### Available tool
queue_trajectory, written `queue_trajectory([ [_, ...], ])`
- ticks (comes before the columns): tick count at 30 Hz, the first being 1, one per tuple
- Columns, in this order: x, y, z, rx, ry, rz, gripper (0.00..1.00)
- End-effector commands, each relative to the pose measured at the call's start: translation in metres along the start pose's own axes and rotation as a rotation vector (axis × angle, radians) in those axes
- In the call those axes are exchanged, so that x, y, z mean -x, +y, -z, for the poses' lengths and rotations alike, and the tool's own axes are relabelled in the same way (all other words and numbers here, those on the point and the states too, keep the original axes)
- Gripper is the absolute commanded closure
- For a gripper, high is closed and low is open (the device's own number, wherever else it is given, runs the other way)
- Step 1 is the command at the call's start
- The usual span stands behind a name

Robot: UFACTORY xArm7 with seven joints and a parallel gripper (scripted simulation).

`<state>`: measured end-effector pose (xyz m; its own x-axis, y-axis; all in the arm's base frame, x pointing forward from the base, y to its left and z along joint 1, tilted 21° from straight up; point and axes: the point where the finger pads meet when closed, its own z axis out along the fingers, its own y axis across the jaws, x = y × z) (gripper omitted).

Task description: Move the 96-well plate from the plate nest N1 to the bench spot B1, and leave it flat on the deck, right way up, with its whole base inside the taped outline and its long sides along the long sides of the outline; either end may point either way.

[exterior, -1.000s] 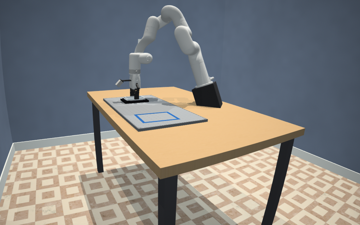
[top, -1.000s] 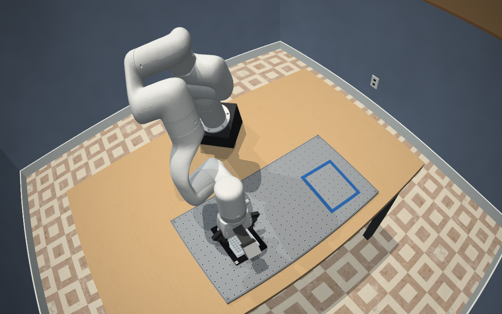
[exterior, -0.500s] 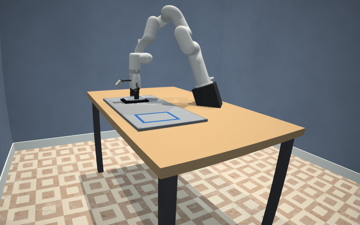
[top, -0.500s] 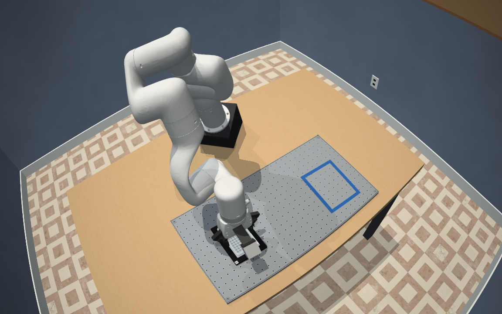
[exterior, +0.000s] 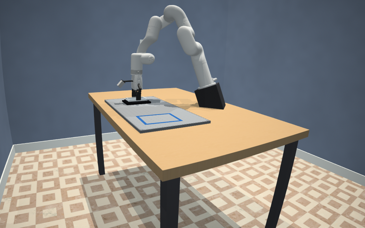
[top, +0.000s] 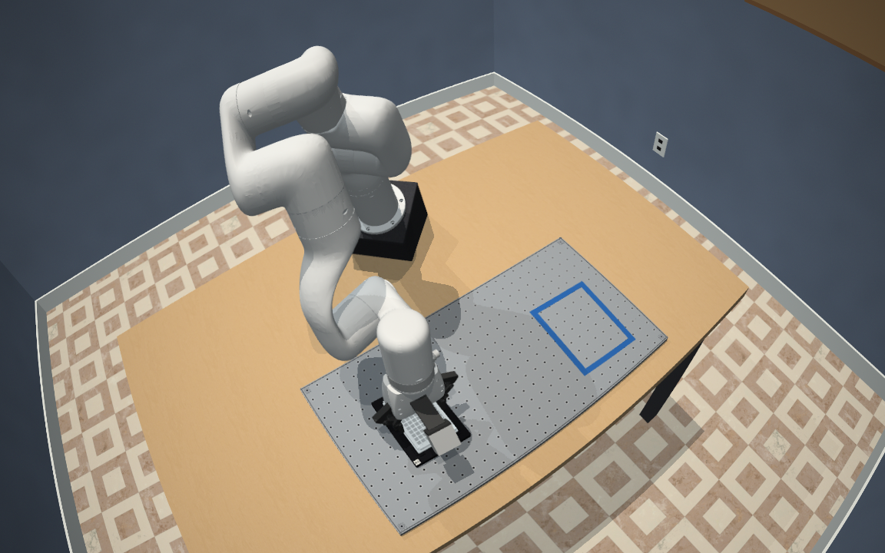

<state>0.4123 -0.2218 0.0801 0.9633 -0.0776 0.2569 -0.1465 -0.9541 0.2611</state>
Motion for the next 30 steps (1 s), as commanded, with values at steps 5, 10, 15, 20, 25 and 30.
queue_trajectory([
  [5, -0.001, 0.0, 0.005, 0.001, 0.003, 0.0, 1.0],
  [10, -0.001, 0.0, 0.009, 0.001, 0.003, 0.0, 1.0],
  [15, -0.001, 0.0, 0.012, 0.001, 0.003, 0.0, 1.0],
  [20, -0.001, 0.0, 0.014, 0.001, 0.003, 0.0, 1.0],
  [25, -0.001, 0.0, 0.017, 0.001, 0.003, 0.0, 1.0],
  [30, -0.001, 0.0, 0.018, 0.001, 0.003, 0.0, 1.0],
])
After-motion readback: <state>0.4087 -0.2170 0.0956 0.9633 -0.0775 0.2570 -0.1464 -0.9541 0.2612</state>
